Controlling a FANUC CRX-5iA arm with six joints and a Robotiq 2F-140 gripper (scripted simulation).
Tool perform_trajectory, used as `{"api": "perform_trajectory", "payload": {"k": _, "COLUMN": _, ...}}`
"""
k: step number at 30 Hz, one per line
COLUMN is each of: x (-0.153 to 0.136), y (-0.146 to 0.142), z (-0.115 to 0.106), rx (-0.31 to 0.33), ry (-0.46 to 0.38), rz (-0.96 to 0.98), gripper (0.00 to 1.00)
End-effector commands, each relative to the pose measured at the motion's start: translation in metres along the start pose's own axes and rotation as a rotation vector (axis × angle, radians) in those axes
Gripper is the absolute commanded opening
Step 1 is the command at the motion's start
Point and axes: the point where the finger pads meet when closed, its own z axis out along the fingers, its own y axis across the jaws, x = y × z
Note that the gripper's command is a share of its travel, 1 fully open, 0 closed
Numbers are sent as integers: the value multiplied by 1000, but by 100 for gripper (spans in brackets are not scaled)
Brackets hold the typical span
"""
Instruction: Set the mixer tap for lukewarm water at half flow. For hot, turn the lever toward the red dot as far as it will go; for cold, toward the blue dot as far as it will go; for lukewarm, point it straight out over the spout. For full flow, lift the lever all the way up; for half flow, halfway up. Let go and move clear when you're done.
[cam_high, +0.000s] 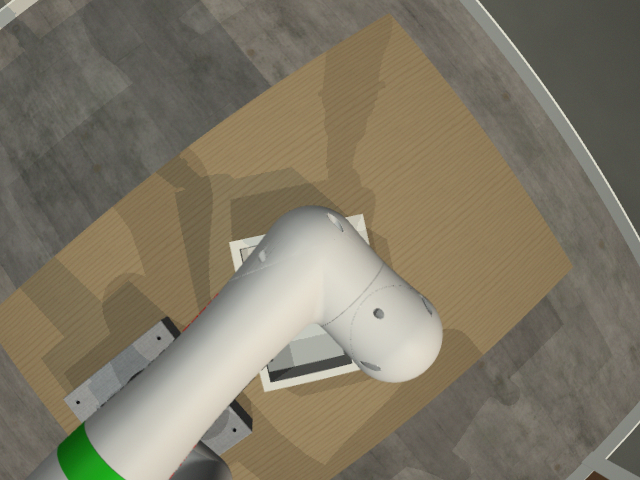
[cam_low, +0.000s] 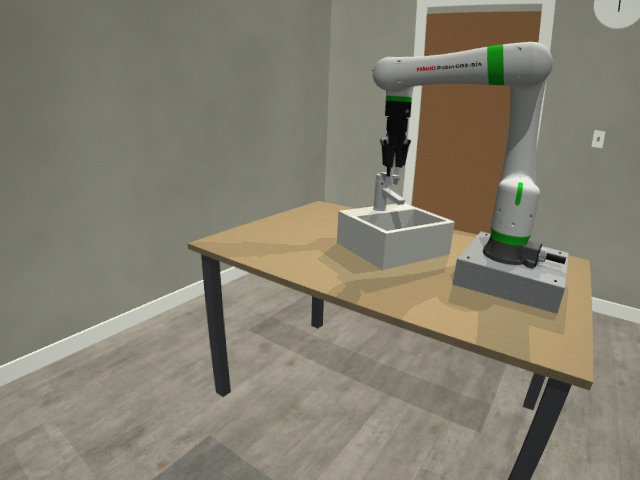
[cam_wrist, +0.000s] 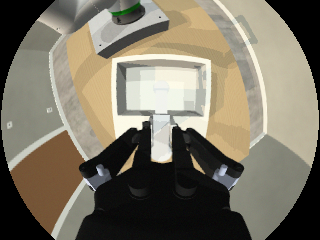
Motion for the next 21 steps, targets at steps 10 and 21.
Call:
{"api": "perform_trajectory", "payload": {"k": 10, "x": -5, "y": 0, "z": -12, "rx": 0, "ry": -1, "rz": 0, "gripper": 0}}
{"api": "perform_trajectory", "payload": {"k": 21, "x": -5, "y": 0, "z": -12, "rx": 0, "ry": -1, "rz": 0, "gripper": 0}}
